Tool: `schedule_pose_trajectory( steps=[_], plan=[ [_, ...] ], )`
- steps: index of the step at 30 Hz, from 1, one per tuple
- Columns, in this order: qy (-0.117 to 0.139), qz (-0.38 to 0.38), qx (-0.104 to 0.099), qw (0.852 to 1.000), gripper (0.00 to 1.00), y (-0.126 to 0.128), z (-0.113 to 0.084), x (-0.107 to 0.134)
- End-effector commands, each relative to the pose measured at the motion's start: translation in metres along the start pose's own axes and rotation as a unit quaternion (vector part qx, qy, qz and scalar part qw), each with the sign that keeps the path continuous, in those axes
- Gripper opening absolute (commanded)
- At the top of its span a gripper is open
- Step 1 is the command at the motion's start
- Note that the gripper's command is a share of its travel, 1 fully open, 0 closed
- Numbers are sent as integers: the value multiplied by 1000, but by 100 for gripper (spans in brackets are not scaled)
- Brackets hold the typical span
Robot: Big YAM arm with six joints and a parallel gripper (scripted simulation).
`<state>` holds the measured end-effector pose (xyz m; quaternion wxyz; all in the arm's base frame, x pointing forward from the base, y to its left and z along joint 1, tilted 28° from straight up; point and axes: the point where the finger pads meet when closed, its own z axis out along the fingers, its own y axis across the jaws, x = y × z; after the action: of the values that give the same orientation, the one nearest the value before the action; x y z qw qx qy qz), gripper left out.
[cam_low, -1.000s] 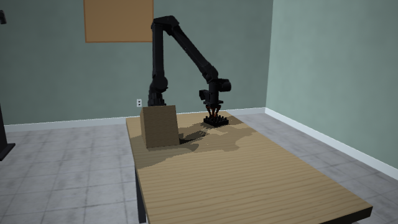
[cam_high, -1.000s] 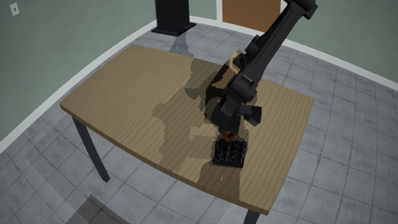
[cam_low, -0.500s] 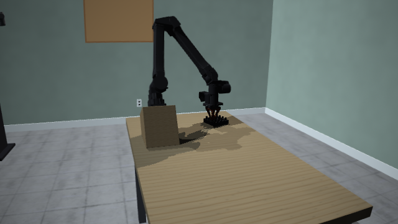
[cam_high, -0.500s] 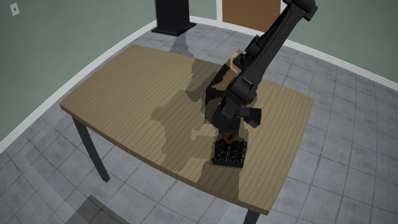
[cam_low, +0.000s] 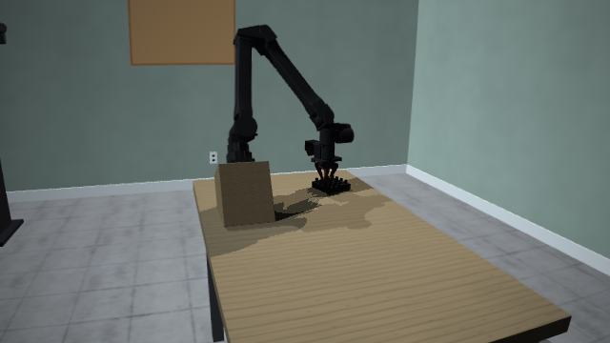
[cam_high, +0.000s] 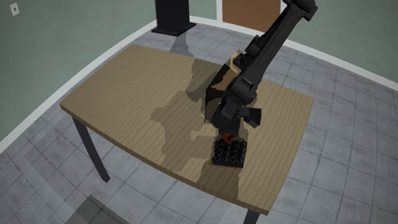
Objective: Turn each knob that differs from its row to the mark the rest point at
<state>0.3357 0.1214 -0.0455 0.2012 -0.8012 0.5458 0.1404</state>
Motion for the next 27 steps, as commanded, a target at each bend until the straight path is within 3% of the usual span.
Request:
schedule_pose_trajectory(
  steps=[1, 23, 24, 27],
  plan=[
    [0, 1, -1, 1000, 18, 2, 2, -1],
    [0, 1, 0, 1000, 18, 2, 2, -1],
    [0, 1, 0, 1000, 8, 2, 2, -1],
    [-1, 2, -2, 1000, 8, 3, 2, -2]
  ],
)
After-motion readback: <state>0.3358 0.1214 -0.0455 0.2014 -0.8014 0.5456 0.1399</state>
